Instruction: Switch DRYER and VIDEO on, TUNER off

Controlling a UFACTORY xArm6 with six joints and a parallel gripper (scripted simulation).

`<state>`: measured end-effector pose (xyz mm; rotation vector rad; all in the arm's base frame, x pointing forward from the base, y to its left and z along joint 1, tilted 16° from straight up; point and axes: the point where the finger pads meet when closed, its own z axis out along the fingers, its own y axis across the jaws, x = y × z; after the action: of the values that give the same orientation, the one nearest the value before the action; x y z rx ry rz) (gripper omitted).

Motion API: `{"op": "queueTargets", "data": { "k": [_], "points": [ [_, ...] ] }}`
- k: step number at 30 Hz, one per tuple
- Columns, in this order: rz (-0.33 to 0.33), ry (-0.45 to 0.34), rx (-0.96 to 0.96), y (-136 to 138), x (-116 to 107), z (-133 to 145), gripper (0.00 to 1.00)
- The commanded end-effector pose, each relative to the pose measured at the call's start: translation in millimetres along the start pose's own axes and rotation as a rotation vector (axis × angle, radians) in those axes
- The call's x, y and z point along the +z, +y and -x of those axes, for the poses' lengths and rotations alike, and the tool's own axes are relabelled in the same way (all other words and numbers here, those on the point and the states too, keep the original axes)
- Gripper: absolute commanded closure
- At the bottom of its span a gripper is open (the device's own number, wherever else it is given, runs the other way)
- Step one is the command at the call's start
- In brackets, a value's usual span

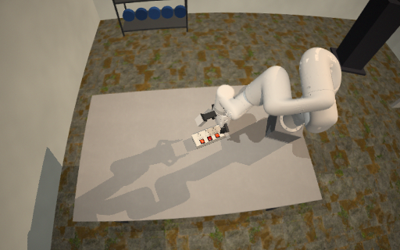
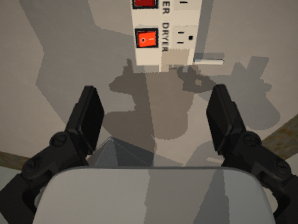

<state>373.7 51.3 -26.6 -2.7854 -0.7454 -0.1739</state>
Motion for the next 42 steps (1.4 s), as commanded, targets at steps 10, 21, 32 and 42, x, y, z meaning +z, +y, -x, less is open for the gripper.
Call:
{"op": "queueTargets", "data": {
  "k": [10, 21, 32, 42],
  "points": [
    [0.000, -0.003, 0.000, 0.3, -46.8, -2.2, 0.00],
    [0.000, -0.003, 0.000, 0.3, -46.8, -2.2, 0.00],
    [0.000, -0.003, 0.000, 0.3, -46.8, -2.2, 0.00],
    [0.000, -0.003, 0.000, 0.3, -46.8, -2.2, 0.00]
  ]
}}
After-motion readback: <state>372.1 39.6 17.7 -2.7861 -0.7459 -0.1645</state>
